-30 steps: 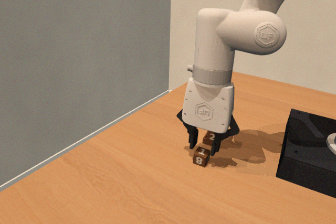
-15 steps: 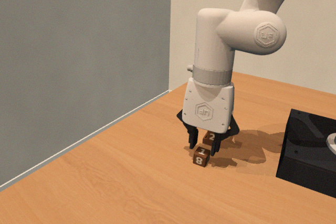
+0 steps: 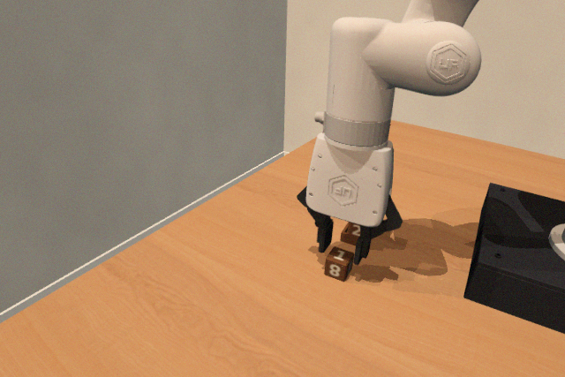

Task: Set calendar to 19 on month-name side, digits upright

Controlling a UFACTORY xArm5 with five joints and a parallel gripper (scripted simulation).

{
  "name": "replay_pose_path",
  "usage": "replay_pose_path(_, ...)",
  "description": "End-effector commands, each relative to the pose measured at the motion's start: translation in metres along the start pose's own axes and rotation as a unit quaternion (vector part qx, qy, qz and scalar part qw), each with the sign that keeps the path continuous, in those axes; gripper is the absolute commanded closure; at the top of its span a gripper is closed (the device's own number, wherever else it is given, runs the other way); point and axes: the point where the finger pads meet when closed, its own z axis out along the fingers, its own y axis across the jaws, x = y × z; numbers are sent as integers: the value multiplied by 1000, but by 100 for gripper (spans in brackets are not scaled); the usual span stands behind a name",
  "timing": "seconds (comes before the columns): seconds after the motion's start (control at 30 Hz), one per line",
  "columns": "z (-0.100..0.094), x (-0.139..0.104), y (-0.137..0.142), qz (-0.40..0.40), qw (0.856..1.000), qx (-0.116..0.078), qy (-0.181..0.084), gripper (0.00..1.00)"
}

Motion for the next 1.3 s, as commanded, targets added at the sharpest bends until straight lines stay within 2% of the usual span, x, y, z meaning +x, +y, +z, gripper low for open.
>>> replay_pose_path(0.0,2,0,-1,0,1000,1,0,51)
replay_pose_path(0.5,23,0,-1,0,1000,1,0,51)
replay_pose_path(1.27,24,0,-1,0,1000,1,0,51)
